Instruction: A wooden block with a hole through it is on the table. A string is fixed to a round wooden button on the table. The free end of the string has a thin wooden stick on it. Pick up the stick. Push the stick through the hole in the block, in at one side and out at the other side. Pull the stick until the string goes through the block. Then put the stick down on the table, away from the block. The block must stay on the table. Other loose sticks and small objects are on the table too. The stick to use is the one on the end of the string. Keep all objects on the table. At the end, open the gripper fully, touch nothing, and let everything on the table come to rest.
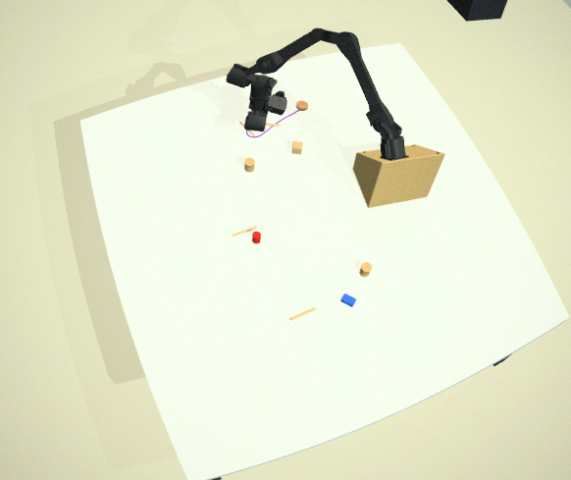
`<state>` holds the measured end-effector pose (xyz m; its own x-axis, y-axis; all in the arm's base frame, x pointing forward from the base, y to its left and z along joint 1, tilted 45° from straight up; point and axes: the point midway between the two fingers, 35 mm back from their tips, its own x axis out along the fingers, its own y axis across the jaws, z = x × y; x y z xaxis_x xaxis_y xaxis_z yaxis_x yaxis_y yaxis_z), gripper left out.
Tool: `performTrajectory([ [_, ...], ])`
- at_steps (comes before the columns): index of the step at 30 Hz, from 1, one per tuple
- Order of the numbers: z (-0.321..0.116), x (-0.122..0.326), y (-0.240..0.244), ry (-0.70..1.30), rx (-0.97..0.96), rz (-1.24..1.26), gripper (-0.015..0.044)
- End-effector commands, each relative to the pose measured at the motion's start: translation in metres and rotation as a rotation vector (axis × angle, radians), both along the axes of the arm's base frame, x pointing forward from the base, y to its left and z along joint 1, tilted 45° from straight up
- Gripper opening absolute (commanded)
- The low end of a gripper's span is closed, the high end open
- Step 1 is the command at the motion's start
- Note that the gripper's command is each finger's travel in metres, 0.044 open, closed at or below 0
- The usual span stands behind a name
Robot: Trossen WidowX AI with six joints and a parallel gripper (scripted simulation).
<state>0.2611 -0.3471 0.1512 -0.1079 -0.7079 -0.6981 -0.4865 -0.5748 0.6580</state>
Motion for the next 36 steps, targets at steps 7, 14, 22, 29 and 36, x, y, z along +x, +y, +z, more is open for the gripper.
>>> performTrajectory([
  [7,0.005,0.012,-0.005,-0.009,0.001,0.001,0.0],
  [14,0.008,0.019,-0.009,-0.009,0.001,0.001,0.0],
  [22,0.011,0.028,-0.014,-0.01,0.0,0.001,0.0],
  [29,0.014,0.036,-0.017,-0.01,0.0,0.002,0.0],
  [36,0.016,0.044,-0.021,-0.011,0.0,0.002,0.0],
])
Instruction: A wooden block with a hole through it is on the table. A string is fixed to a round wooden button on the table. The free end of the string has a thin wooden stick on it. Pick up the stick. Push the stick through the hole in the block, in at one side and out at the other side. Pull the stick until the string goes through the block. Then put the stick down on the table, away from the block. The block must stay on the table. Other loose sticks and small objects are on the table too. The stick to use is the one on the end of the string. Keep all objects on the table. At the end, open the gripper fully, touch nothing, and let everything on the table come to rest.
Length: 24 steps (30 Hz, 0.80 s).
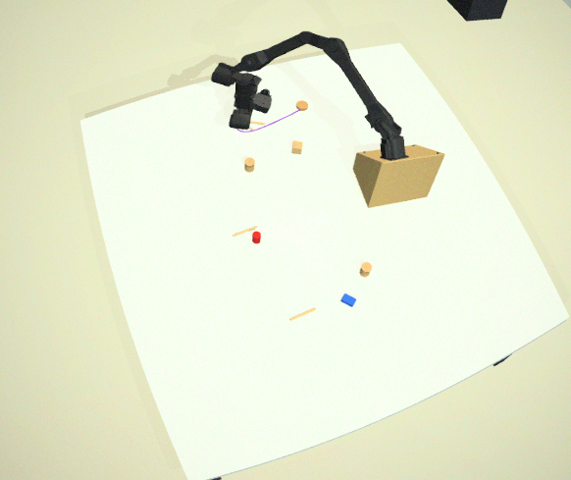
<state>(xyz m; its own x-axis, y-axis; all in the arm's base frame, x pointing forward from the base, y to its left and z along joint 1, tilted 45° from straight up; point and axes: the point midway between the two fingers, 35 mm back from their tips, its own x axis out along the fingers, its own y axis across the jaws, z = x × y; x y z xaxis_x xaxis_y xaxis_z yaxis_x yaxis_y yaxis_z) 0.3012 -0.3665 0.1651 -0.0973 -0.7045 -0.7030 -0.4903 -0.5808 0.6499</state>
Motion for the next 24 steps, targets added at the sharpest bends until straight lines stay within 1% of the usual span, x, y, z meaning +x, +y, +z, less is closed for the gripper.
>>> performTrajectory([
  [1,0.003,0.005,-0.002,-0.001,-0.006,-0.003,0.0],
  [16,0.007,0.021,-0.009,-0.002,-0.007,-0.002,0.0],
  [24,0.004,0.022,-0.009,-0.005,-0.009,0.001,0.0],
])
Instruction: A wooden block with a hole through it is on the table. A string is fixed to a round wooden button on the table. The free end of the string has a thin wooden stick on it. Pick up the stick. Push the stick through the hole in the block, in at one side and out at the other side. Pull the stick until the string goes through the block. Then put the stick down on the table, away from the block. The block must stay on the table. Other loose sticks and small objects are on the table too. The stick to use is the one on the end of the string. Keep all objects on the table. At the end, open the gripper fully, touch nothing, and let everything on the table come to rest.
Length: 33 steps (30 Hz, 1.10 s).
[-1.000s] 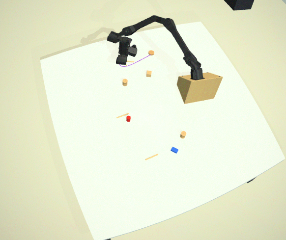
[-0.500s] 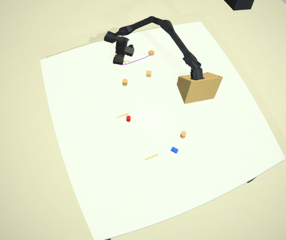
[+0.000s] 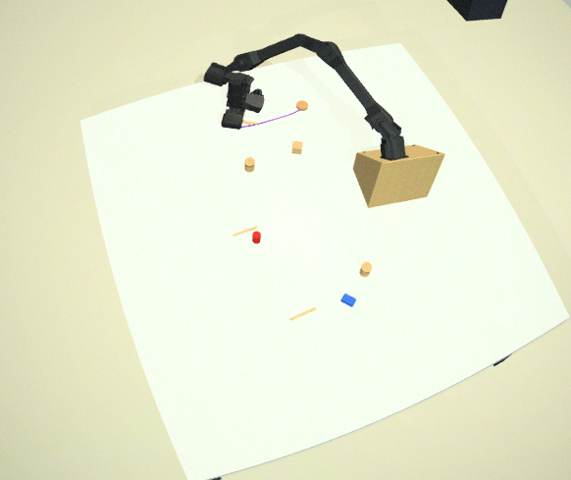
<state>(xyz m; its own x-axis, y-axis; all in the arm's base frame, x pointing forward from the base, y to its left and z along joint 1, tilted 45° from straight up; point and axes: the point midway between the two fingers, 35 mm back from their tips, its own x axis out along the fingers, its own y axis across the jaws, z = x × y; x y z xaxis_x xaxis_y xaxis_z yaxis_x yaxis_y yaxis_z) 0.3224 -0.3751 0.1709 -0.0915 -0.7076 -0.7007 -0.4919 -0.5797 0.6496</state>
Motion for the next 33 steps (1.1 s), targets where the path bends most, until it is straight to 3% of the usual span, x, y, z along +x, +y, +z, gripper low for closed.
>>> performTrajectory([
  [1,-0.003,0.0,0.0,0.001,-0.005,-0.002,0.0],
  [33,-0.046,-0.001,0.002,0.003,-0.003,-0.003,0.0],
])
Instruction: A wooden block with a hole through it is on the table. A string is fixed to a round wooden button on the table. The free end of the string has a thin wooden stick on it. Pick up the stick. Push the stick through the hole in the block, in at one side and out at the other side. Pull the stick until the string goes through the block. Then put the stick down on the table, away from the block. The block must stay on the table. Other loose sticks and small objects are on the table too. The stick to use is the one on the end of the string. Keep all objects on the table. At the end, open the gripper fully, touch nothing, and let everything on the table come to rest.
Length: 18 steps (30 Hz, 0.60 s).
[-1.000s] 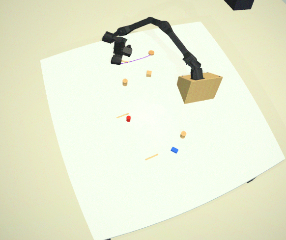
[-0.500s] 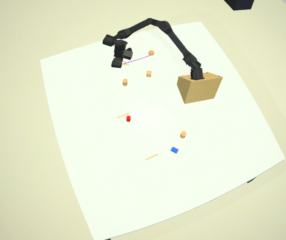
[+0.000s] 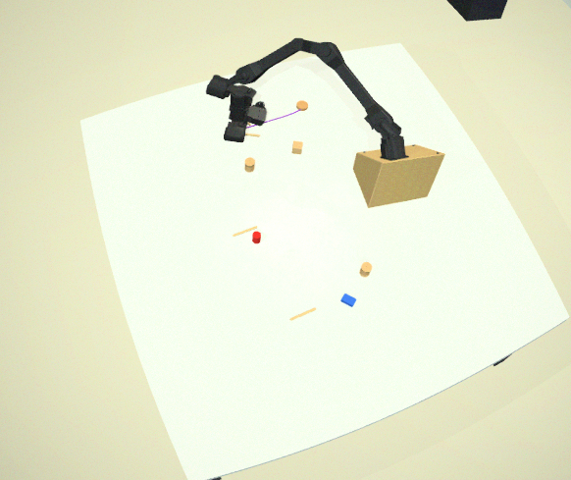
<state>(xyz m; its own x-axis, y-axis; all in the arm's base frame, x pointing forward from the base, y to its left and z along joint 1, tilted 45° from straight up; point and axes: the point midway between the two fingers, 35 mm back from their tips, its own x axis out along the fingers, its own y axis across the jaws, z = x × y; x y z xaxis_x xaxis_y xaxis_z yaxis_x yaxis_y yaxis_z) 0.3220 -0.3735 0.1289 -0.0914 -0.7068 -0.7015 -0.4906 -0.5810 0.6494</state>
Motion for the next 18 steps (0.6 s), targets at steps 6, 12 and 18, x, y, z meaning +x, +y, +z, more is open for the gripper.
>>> performTrajectory([
  [6,-0.012,-0.002,0.001,0.003,-0.004,-0.005,0.0],
  [12,-0.02,-0.003,0.002,0.003,-0.004,-0.005,0.0],
  [18,-0.026,-0.004,0.003,0.003,-0.004,-0.004,0.0],
])
